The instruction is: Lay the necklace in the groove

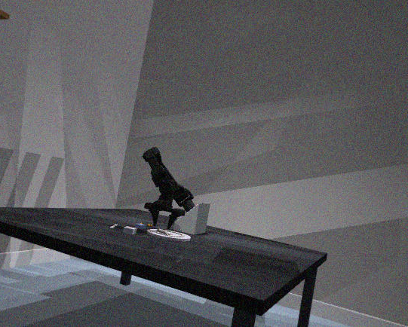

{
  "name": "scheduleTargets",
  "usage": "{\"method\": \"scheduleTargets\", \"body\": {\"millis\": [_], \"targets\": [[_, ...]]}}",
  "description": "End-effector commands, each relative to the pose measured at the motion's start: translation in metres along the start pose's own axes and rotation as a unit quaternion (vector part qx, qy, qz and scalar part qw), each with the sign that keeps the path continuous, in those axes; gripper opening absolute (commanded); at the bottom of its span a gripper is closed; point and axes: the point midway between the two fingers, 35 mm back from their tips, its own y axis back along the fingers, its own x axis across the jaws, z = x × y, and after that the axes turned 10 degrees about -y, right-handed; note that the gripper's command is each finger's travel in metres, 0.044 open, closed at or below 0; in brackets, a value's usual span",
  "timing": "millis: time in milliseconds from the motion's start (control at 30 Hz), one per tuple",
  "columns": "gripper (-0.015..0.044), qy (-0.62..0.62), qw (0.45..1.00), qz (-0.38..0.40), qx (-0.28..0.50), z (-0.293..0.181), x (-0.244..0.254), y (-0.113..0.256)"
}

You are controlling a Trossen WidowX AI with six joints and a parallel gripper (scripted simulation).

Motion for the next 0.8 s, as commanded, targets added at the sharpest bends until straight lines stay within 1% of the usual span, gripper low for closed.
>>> {"method": "scheduleTargets", "body": {"millis": [0, 67, 133, 200, 533, 767], "targets": [[0.0177, 0.228, 0.974, 0.004, 0.0, 0.014, 0.024, 0.01], [0.0125, 0.339, 0.941, 0.004, -0.001, 0.019, 0.036, 0.015], [0.012, 0.445, 0.896, 0.004, -0.001, 0.023, 0.048, 0.02], [0.012, 0.511, 0.859, 0.003, -0.002, 0.026, 0.056, 0.023], [0.012, 0.519, 0.855, 0.003, -0.002, 0.026, 0.057, 0.023], [0.012, 0.519, 0.855, 0.003, -0.001, 0.026, 0.057, 0.007]]}}
